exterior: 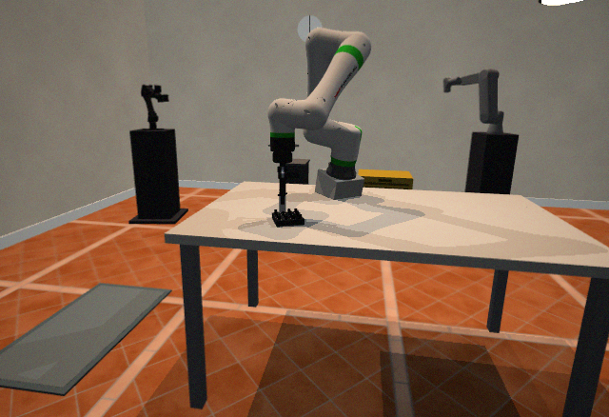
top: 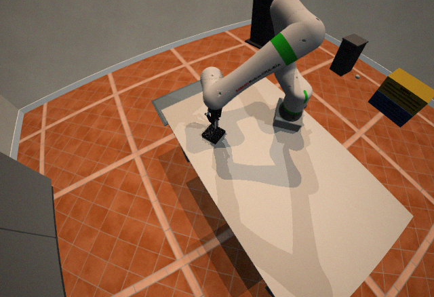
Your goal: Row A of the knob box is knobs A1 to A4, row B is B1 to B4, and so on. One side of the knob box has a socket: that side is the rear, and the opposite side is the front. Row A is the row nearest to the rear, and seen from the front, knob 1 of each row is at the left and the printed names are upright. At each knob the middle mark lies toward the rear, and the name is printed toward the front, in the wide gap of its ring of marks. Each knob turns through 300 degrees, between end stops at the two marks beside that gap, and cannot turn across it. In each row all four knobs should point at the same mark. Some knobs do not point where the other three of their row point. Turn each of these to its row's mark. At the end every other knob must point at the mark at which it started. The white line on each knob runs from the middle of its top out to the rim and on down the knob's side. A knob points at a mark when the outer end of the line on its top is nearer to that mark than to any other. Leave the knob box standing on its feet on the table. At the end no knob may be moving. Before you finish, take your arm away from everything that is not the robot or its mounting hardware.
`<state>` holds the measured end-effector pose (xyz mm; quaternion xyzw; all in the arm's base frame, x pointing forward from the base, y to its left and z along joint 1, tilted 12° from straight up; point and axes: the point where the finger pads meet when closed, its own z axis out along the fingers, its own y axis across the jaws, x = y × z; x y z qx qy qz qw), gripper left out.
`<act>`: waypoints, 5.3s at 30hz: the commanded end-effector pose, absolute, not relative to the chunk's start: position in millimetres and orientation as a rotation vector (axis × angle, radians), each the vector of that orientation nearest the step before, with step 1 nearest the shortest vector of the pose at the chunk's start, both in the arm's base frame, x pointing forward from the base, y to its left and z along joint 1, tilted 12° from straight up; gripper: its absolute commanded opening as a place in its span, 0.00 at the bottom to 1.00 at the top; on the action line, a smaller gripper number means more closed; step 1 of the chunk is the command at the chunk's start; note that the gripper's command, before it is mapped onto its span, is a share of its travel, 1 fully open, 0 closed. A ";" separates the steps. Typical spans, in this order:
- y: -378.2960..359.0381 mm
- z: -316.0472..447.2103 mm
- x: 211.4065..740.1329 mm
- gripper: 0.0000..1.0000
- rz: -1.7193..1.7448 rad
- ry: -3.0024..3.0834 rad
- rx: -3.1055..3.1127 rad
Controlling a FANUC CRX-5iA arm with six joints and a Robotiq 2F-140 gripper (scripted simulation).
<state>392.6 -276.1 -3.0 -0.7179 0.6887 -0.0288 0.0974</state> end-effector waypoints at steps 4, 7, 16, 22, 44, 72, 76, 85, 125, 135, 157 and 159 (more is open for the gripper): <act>-276.3 -2.9 392.7 0.05 -0.086 2.039 -2.125; -276.3 -2.9 392.7 0.05 -0.086 2.039 -2.125; -276.3 -2.9 392.7 0.05 -0.086 2.039 -2.125; -276.3 -2.9 392.7 0.05 -0.086 2.039 -2.125; -276.3 -2.9 392.7 0.05 -0.109 1.861 -2.289; -276.3 -2.9 392.7 0.12 -0.136 1.638 -2.462; -276.3 -2.9 392.7 0.12 -0.136 1.638 -2.462; -276.3 -2.9 392.7 0.12 -0.136 1.638 -2.462; -280.1 34.3 386.0 0.12 -0.136 1.638 -2.462; -281.3 46.2 383.9 1.00 -0.136 1.638 -2.462; -290.0 131.3 368.6 1.00 -0.136 1.638 -2.462; -290.0 131.5 368.6 1.00 -0.136 1.638 -2.462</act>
